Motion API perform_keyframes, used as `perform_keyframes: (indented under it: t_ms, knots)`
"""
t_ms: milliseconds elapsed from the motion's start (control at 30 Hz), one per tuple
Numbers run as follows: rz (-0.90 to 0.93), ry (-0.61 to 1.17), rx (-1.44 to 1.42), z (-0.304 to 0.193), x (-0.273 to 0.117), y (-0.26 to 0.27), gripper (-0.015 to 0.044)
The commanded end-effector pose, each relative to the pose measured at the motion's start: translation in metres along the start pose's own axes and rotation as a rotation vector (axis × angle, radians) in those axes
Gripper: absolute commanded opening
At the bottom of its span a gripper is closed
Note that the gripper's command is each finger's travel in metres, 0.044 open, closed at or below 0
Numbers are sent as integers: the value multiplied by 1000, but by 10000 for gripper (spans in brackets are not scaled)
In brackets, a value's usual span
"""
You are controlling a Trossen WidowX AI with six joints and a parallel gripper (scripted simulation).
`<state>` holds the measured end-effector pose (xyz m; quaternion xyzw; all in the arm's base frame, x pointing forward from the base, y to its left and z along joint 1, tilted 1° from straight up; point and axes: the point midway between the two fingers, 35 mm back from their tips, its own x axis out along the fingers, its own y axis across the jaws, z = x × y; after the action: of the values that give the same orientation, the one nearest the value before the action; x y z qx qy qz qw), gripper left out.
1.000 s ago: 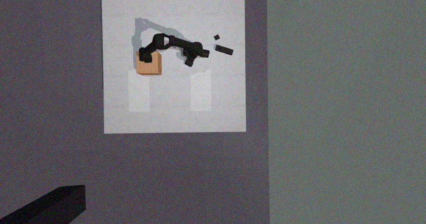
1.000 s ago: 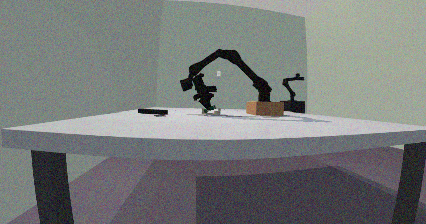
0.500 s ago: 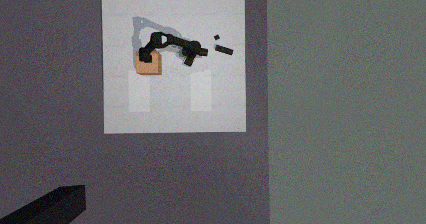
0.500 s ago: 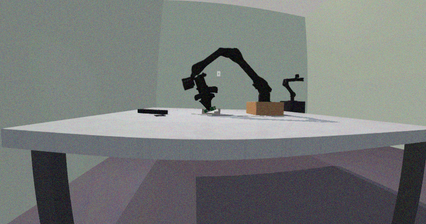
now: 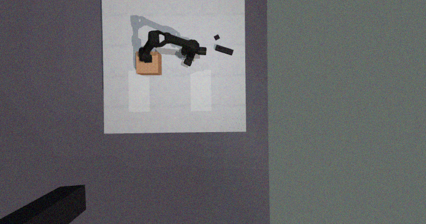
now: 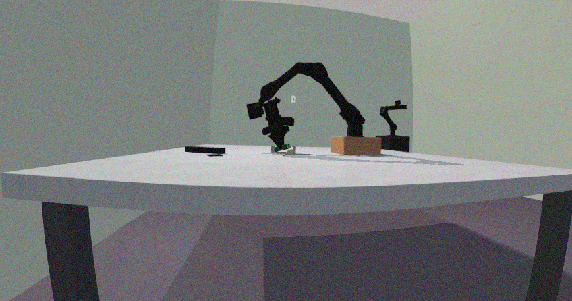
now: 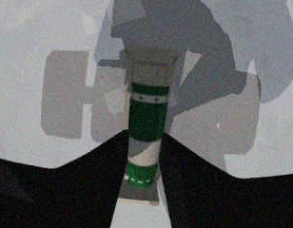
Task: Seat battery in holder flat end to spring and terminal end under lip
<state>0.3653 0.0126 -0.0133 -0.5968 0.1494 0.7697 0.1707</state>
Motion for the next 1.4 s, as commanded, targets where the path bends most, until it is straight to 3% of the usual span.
perform_keyframes:
  t_ms: [0,1367]
  knots:
    - [3,41,4,-4,2,0,69]
    - [-2,220,21,4,8,1,69]
